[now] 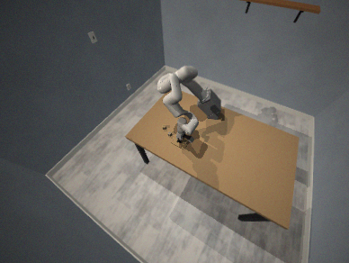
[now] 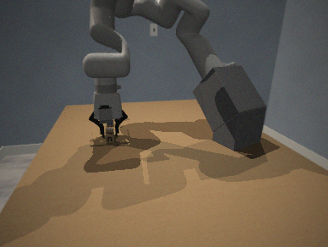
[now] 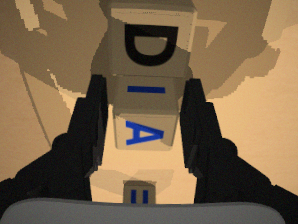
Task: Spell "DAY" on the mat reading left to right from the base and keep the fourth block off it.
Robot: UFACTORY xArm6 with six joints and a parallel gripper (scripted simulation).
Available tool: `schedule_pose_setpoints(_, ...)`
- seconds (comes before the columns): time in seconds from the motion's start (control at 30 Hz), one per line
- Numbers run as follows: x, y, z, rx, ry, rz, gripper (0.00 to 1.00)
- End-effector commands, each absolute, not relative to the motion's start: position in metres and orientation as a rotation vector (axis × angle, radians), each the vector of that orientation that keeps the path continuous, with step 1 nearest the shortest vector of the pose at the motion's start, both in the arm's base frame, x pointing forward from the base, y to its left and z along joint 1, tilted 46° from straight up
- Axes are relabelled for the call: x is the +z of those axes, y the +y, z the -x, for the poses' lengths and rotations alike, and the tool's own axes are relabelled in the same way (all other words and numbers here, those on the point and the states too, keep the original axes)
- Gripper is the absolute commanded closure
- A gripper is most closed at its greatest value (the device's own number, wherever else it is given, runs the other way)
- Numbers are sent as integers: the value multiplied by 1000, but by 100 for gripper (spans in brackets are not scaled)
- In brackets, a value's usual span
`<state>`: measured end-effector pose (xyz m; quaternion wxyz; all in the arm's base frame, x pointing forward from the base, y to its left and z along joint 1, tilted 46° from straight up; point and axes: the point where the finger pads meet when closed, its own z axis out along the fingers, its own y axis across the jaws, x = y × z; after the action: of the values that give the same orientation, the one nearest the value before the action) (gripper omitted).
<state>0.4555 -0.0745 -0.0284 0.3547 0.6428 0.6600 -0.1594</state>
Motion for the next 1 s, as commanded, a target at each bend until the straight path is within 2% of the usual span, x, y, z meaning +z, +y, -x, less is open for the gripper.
schedule_pose_setpoints(0.0,-28,-74,-456,-409,1705,-1660,53)
schedule_pose_setpoints(0.5,-12,-58,-450,-409,1705,-1660,53)
schedule_pose_setpoints(0.97,33,-16,-433,-409,1705,-1660,53)
